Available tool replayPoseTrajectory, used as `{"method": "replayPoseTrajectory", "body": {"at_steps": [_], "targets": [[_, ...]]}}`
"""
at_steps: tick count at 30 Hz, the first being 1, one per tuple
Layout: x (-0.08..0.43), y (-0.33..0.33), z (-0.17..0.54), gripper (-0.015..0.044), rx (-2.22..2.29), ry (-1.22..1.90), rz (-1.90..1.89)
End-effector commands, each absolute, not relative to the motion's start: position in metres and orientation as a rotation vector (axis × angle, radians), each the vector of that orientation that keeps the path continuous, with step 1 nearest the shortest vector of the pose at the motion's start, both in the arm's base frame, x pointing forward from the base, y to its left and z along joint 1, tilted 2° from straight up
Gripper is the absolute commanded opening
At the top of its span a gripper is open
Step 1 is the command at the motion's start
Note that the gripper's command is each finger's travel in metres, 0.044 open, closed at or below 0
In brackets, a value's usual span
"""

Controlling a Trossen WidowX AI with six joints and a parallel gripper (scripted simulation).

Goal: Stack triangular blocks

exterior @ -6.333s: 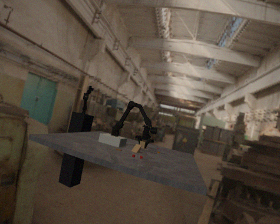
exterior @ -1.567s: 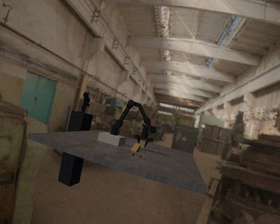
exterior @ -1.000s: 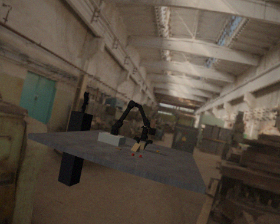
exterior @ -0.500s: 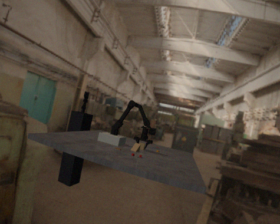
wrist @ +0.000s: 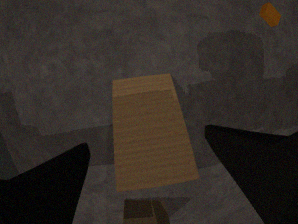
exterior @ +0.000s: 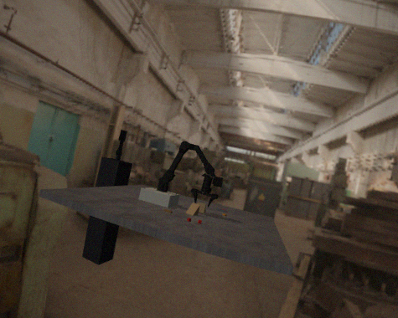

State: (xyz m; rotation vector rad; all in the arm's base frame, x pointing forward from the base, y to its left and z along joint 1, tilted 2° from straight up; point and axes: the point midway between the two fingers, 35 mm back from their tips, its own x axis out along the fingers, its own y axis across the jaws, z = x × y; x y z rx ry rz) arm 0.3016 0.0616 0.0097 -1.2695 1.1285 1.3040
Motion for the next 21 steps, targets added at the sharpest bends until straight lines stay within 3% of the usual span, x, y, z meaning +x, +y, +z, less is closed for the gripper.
{"method": "replayPoseTrajectory", "body": {"at_steps": [1,11,21], "targets": [[0.303,0.061,0.033,0.0440,-1.279,1.111,1.294],[0.306,0.061,0.029,0.0440,-1.218,1.138,1.241],[0.307,0.041,0.036,0.0440,-0.256,1.513,0.551]]}}
